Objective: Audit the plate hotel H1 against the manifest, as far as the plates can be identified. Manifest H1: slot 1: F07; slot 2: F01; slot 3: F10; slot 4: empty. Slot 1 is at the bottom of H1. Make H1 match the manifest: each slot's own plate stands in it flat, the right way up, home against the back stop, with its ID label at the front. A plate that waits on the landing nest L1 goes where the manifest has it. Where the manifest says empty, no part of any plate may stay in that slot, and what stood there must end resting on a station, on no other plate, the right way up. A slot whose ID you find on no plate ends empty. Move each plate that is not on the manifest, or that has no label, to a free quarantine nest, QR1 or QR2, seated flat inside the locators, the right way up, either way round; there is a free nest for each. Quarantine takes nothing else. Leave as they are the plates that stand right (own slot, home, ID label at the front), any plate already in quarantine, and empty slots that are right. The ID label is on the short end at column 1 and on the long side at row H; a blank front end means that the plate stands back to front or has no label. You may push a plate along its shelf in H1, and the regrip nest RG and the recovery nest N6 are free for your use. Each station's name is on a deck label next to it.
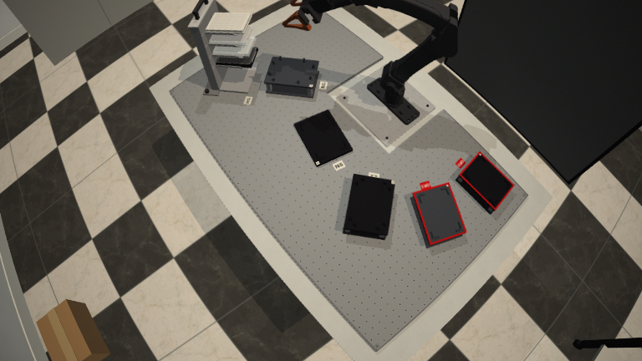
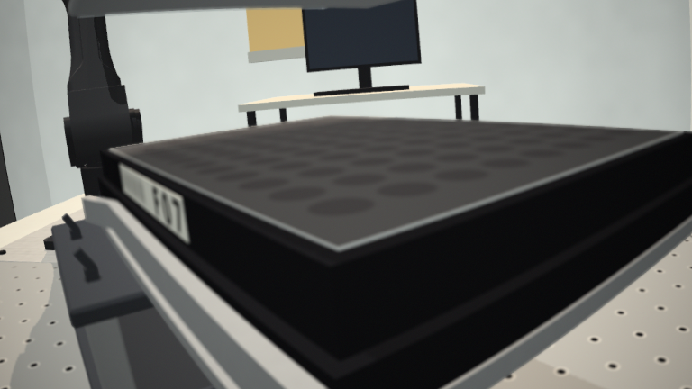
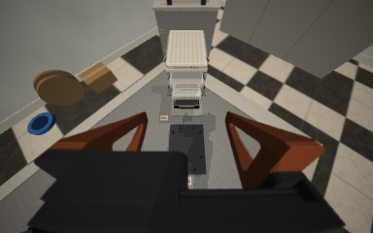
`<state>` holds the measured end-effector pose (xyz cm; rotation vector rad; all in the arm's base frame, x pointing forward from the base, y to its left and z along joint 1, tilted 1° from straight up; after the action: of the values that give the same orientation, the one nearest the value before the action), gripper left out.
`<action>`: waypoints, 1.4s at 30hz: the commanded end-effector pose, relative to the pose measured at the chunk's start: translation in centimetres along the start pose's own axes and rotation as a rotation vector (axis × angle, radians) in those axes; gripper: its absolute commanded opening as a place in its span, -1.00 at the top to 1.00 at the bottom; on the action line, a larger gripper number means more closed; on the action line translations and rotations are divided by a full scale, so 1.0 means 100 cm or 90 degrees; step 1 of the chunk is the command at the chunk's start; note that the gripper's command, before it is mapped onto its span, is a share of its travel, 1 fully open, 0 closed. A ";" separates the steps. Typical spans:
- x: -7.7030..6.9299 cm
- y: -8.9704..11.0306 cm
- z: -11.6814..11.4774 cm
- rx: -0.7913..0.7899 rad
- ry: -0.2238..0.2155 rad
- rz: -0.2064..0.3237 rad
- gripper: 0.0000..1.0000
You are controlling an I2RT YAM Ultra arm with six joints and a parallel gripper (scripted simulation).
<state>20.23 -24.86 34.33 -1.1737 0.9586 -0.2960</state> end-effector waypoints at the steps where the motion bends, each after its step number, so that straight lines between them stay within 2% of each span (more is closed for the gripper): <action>1: -0.003 0.004 -0.002 -0.002 0.002 -0.010 -1.00; 8: 0.008 0.024 -0.003 -0.003 0.002 -0.010 -1.00; 10: 0.008 0.024 -0.003 -0.003 0.002 -0.010 -1.00; 11: 0.001 0.007 -0.001 -0.005 0.000 -0.037 -1.00; 12: 0.002 0.006 -0.001 -0.006 0.000 -0.037 -1.00; 14: 0.017 0.011 -0.001 -0.004 -0.001 -0.014 -1.00; 25: 0.031 0.006 0.000 0.000 -0.001 -0.014 -1.00; 27: 0.031 0.006 0.000 0.000 -0.001 -0.014 -1.00; 28: 0.020 -0.001 0.002 -0.003 -0.004 -0.037 -1.00; 30: 0.034 0.004 0.002 -0.002 -0.004 -0.014 -1.00; 42: 0.049 -0.002 0.002 -0.001 -0.003 -0.015 -1.00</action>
<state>22.58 -27.49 29.99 -1.1528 0.9819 -0.2649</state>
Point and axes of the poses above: the point where the finger pads meet when closed, its own x axis out along the fingers, its own z axis across the jaws, y = z × x, the point moved 1 cm from there along -x, back along the fingers, and after that the axes turned 4 degrees about x, right-handed, at the moved point
